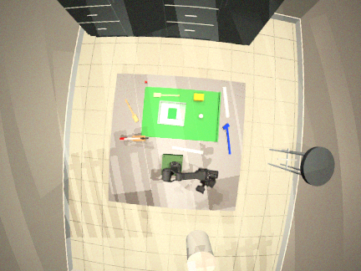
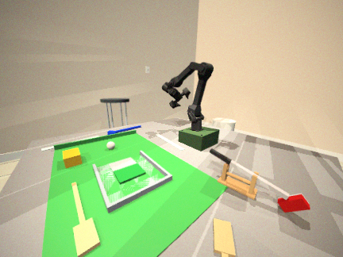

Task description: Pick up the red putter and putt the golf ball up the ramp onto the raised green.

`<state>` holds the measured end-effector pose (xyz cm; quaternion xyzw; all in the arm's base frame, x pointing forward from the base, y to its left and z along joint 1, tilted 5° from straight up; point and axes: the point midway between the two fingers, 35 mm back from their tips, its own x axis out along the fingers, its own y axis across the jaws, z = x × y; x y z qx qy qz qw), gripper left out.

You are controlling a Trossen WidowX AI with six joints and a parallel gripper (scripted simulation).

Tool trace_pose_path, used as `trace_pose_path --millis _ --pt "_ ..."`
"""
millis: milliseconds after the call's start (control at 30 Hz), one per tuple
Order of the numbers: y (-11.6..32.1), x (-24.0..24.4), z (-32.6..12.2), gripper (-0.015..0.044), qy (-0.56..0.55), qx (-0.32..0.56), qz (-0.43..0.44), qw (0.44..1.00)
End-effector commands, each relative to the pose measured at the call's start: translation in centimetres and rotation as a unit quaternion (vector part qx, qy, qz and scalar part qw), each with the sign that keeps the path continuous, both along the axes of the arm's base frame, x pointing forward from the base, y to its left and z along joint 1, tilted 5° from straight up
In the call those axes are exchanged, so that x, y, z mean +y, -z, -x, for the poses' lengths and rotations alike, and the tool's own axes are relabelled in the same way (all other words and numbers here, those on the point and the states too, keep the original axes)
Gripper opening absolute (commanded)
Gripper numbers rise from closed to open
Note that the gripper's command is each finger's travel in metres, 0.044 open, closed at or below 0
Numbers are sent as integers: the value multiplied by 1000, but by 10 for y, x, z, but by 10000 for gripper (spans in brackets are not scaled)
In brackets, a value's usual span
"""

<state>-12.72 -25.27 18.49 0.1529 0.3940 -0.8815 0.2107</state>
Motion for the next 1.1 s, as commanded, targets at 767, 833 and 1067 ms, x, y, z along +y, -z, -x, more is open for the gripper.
trace_pose_path --millis 767,833,1067 --pt "40 21 -345 440 -643 17 -276 715" --pt "43 42 -365 440 -680 34 -295 670" --pt "57 122 -423 440 -780 88 -349 512"
